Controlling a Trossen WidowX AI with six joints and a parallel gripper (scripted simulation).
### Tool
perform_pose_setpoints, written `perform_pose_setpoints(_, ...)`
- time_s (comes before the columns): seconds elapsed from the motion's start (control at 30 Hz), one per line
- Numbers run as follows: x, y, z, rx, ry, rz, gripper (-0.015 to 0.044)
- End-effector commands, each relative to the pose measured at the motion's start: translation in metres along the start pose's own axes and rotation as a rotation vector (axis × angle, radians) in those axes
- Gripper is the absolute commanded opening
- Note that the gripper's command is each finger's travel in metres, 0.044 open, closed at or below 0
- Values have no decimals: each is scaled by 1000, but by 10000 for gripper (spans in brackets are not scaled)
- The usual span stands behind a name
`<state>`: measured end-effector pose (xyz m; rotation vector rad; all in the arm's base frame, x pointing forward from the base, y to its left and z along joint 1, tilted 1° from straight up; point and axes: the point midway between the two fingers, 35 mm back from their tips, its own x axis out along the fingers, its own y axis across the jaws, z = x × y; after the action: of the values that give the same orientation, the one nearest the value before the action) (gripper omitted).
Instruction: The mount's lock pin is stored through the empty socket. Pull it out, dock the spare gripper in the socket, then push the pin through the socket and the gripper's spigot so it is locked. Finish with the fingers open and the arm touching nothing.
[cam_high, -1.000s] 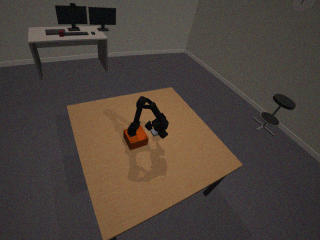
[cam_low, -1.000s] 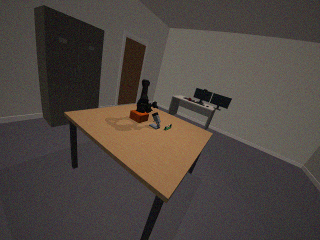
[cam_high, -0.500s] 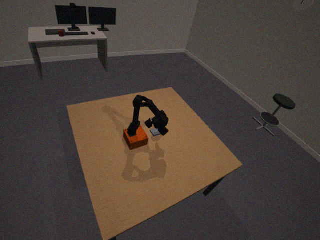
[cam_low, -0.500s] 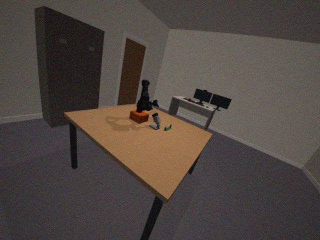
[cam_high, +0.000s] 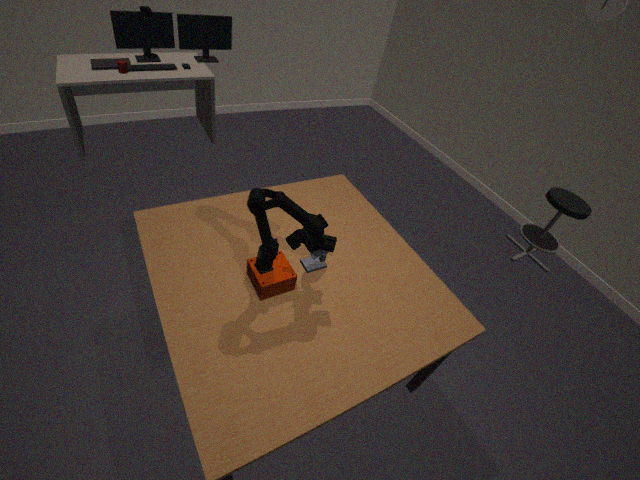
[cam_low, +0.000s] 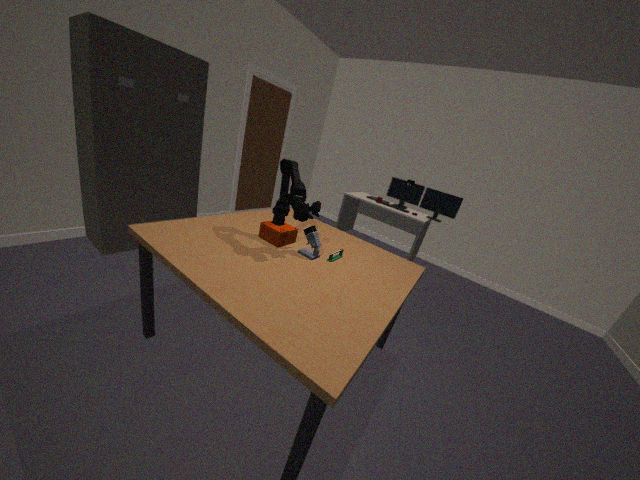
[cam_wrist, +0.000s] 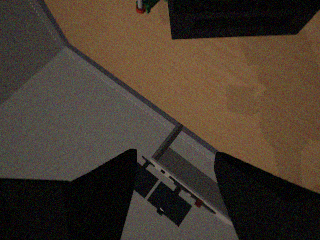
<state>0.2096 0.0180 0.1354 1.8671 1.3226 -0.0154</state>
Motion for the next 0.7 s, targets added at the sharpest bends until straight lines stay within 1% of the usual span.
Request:
perform_pose_setpoints(0.0, 32, 5, -38, -8, 47, 52, 180)
perform_pose_setpoints(0.07, 38, 6, -48, -7, 73, 63, 180)
perform_pose_setpoints(0.2, 38, 6, -50, -7, 77, 65, 180)
perform_pose_setpoints(0.3, 40, 11, -49, -3, 20, 33, 180)
perform_pose_setpoints(0.43, 40, 13, -48, -16, 7, 24, 180)
perform_pose_setpoints(0.5, 42, 21, -44, -122, -32, -19, 180)
perform_pose_setpoints(0.67, 55, 50, -24, -550, -135, -236, 180)
